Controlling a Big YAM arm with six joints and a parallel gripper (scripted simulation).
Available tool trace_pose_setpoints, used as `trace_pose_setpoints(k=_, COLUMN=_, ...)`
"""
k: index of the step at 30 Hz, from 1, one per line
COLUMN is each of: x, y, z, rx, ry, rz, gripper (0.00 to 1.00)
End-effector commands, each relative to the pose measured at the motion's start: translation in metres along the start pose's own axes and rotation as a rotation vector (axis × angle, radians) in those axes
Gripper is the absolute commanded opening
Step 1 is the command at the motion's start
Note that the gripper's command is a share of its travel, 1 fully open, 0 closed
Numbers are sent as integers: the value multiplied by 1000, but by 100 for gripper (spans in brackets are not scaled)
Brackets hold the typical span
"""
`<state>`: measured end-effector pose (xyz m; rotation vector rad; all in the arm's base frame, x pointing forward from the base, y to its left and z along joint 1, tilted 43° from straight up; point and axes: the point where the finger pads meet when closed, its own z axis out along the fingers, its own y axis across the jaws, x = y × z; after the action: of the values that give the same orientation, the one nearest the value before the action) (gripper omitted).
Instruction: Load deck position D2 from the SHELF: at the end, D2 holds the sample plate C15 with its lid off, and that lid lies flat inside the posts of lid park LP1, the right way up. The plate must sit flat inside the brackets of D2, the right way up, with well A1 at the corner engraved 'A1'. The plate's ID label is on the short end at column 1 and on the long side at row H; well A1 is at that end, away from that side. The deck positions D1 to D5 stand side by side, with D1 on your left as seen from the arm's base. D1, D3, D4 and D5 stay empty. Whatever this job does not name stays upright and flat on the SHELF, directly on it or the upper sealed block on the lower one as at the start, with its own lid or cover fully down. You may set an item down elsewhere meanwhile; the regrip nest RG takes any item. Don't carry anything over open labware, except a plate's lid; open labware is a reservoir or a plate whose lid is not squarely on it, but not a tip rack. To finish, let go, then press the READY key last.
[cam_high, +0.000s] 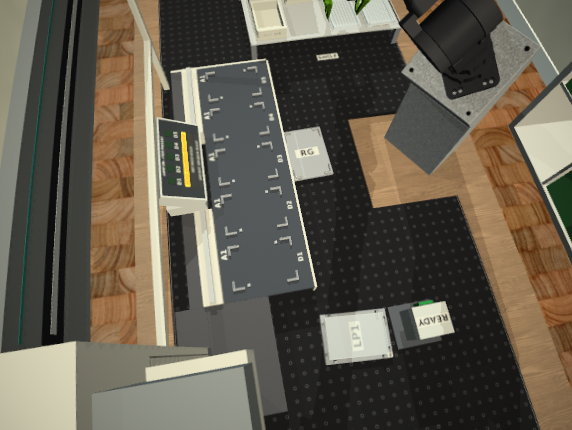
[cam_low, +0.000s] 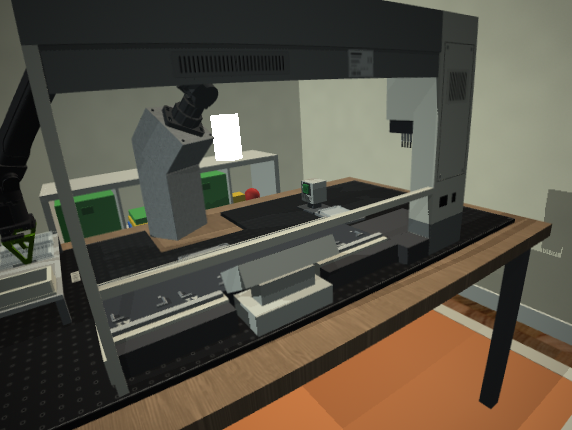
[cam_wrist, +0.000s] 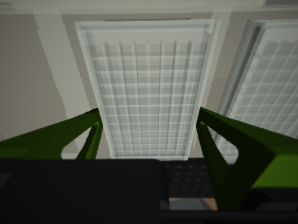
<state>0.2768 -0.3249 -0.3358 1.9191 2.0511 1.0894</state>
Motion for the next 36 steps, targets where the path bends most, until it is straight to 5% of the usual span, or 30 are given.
trace_pose_setpoints(k=1, x=-30, y=13, z=-31, rx=-22, ry=-63, rz=-25, gripper=0)
trace_pose_setpoints(k=36, x=-15, y=5, z=-80, rx=-15, ry=-46, rz=-9, gripper=0)
